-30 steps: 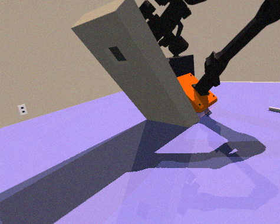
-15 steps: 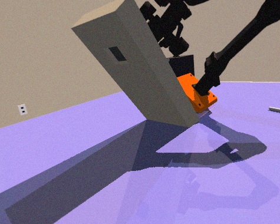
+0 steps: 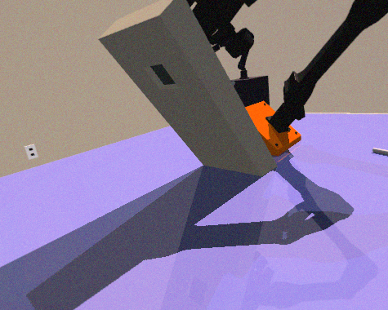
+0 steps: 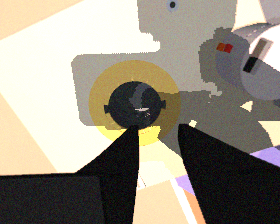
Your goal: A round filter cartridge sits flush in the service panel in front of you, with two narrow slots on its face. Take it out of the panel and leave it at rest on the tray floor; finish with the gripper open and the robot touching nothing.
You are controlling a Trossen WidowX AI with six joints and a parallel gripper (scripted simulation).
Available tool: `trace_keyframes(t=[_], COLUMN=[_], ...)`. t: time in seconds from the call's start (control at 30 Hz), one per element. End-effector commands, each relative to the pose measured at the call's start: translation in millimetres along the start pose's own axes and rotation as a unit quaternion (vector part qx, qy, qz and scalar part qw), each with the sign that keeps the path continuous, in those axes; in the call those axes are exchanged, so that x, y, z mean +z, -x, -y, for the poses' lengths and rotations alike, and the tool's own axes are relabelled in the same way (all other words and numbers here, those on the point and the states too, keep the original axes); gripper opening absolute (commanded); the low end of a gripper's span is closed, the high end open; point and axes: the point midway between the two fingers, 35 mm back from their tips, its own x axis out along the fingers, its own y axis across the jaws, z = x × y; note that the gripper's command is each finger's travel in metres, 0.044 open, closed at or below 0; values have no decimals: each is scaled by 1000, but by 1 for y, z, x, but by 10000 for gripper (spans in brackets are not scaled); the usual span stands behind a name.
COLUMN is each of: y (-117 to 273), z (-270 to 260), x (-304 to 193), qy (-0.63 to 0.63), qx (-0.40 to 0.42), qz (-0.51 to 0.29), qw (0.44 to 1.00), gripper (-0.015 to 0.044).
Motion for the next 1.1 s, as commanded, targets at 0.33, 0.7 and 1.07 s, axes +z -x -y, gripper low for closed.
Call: trace_keyframes(t=[0.33,0.7,1.07], y=[43,28,11], z=[-63,-34,17], x=[-24,-7,13], qy=[1,306,654], qx=[0,-65,-157], qz=[0,11,-55], qw=[1000,950,738], gripper=[374,305,305])
